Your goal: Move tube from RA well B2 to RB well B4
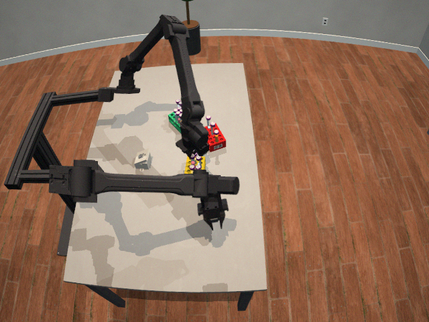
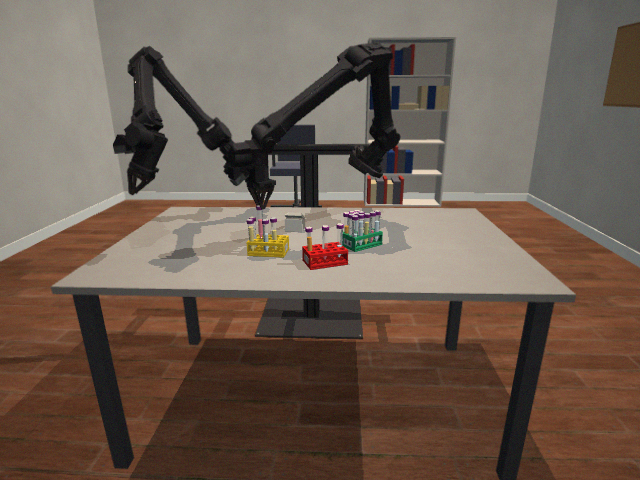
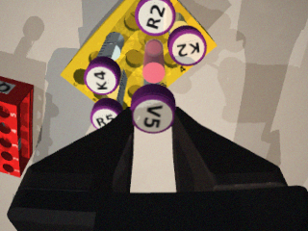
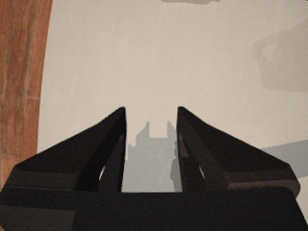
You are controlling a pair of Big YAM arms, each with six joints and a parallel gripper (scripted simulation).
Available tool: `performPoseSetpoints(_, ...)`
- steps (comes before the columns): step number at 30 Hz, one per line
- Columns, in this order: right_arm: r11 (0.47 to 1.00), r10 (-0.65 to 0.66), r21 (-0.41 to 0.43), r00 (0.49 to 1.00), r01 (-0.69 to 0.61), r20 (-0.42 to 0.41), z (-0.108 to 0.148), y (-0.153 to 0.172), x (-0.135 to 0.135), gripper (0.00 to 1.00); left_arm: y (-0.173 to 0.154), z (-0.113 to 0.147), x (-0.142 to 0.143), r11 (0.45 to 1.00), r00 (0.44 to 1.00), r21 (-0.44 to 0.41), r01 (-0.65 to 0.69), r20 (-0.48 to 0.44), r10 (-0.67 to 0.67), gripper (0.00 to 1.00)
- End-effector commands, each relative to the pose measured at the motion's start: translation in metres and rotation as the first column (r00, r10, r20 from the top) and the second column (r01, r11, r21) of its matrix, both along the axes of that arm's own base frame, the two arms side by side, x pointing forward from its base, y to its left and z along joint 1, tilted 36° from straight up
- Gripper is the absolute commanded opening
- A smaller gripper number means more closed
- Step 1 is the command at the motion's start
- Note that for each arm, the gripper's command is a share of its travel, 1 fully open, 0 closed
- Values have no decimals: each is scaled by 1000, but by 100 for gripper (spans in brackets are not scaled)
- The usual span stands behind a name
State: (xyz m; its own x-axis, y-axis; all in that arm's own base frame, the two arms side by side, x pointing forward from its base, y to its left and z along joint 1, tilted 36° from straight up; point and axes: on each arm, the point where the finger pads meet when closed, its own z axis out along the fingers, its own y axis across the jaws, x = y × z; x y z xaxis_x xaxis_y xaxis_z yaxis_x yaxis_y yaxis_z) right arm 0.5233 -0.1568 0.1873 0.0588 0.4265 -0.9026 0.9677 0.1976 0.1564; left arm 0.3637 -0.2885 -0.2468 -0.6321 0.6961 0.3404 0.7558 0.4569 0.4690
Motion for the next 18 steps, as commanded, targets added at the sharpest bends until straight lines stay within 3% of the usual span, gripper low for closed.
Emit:
performPoseSetpoints(1, 1000, 3, -1, 1000, -3, 29, 12, 2, 7, 30, 14, -15, 2, 1000, 1000, 13, -6, -16, 6, 0)
performPoseSetpoints(18, 1000, 3, -1, 1000, -3, 29, 12, 2, 7, 30, 15, -16, 1, 1000, 1000, 13, -6, -17, 7, 0)
